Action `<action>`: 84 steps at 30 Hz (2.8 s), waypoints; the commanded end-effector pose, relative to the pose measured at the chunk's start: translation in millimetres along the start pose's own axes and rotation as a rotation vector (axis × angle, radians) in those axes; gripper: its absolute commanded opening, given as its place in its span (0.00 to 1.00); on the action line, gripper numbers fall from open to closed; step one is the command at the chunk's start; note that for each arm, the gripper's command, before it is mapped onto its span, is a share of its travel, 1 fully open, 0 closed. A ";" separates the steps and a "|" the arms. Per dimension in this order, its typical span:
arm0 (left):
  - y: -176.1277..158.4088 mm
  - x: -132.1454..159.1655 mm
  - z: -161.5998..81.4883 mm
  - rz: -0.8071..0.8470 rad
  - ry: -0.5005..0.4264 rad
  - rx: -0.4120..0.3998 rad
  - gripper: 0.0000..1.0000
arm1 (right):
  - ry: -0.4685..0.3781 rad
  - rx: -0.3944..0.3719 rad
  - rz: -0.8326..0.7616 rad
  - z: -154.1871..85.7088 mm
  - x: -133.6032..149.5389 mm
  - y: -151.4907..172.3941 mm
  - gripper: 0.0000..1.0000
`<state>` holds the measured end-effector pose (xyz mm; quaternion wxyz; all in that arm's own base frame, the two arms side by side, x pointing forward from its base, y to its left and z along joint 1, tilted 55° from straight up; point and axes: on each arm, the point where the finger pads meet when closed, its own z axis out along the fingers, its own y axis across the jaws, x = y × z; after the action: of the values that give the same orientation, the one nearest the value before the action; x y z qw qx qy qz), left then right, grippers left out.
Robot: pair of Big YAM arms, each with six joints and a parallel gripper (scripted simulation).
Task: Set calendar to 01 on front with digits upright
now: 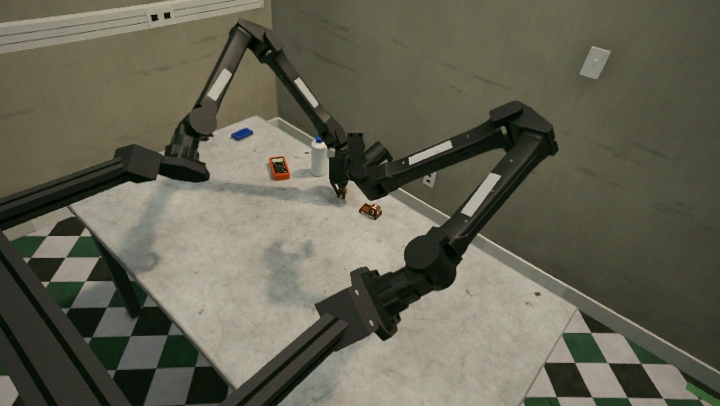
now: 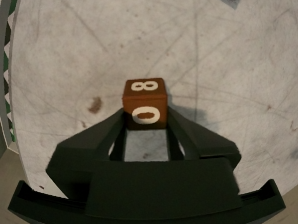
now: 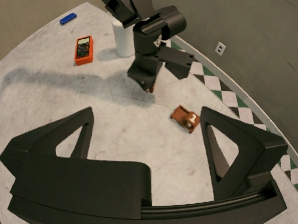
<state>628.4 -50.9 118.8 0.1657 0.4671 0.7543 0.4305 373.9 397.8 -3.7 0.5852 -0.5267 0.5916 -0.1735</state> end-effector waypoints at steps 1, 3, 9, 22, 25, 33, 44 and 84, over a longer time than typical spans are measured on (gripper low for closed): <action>4.7 -3.5 -2.5 -0.002 -0.006 -0.005 0.44 | -0.005 0.005 0.004 3.1 -3.4 -2.0 1.00; 12.0 0.2 -13.2 -0.007 -0.010 -0.008 0.57 | -0.005 0.005 0.004 3.1 -3.4 -2.0 1.00; 4.4 -2.1 -27.1 0.010 -0.019 0.006 0.57 | -0.005 0.005 0.004 3.1 -3.4 -2.0 1.00; 2.9 0.5 -58.8 0.010 -0.015 0.004 1.00 | -0.005 0.005 0.004 3.1 -3.4 -2.0 1.00; 2.4 1.5 -76.8 0.010 -0.015 0.004 1.00 | -0.005 0.005 0.004 3.1 -3.4 -2.0 1.00; -0.7 -3.9 -59.9 -0.010 -0.003 -0.003 1.00 | -0.005 0.005 0.004 3.1 -3.4 -2.0 1.00; -18.0 -35.8 -57.0 0.409 0.071 -0.046 1.00 | -0.005 0.005 0.004 3.1 -3.4 -2.0 1.00; -12.0 -30.6 -44.9 0.351 0.198 -0.120 1.00 | -0.072 -0.010 -0.024 17.2 -3.5 -4.2 1.00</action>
<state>605.6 -116.7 117.1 -0.0072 0.5987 0.5849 0.5472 372.8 406.2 -4.6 0.5916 -0.5456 0.5735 -0.1530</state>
